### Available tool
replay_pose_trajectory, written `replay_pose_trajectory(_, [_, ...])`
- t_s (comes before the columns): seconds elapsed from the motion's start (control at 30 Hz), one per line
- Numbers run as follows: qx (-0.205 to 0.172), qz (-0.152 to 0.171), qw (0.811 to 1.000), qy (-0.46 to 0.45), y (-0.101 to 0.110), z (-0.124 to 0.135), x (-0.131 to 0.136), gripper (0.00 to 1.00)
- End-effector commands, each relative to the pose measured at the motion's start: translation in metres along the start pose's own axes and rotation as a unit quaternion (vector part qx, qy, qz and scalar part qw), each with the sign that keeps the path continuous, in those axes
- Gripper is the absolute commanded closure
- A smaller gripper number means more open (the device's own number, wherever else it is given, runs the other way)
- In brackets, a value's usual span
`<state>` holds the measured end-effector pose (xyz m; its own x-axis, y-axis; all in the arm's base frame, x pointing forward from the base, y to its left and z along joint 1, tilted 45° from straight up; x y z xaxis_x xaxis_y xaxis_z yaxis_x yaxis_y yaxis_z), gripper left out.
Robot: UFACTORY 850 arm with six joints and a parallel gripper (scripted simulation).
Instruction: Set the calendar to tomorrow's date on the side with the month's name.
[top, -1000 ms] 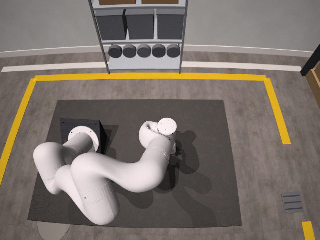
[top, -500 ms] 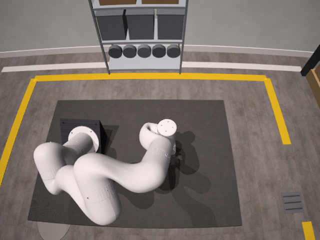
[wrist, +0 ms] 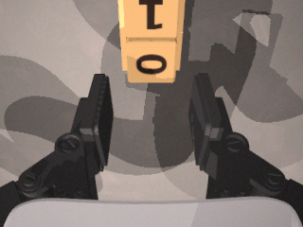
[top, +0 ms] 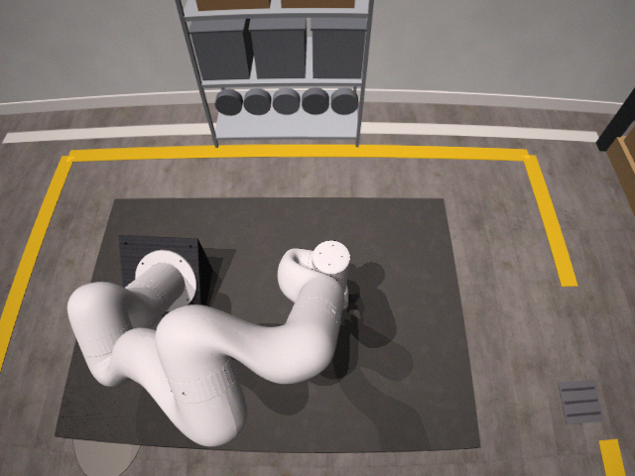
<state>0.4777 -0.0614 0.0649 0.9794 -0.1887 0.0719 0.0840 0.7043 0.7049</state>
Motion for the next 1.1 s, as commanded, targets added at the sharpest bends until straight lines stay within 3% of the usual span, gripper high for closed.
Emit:
replay_pose_trajectory(0.0, [0.0, 0.001, 1.0, 0.0, -0.007, 0.0, 0.001, 0.51])
replay_pose_trajectory(1.07, [0.0, 0.001, 1.0, 0.0, -0.022, 0.0, 0.0, 0.51])
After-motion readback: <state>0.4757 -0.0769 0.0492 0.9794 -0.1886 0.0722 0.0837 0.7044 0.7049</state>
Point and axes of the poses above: the point where the finger pads meet when closed, its own y axis back along the fingers, its own x axis across the jaws, z = x × y, the point moved 6 cm from there along y, back along the fingers, and after that the axes turned 12 degrees about -y, right-handed, at the moved point
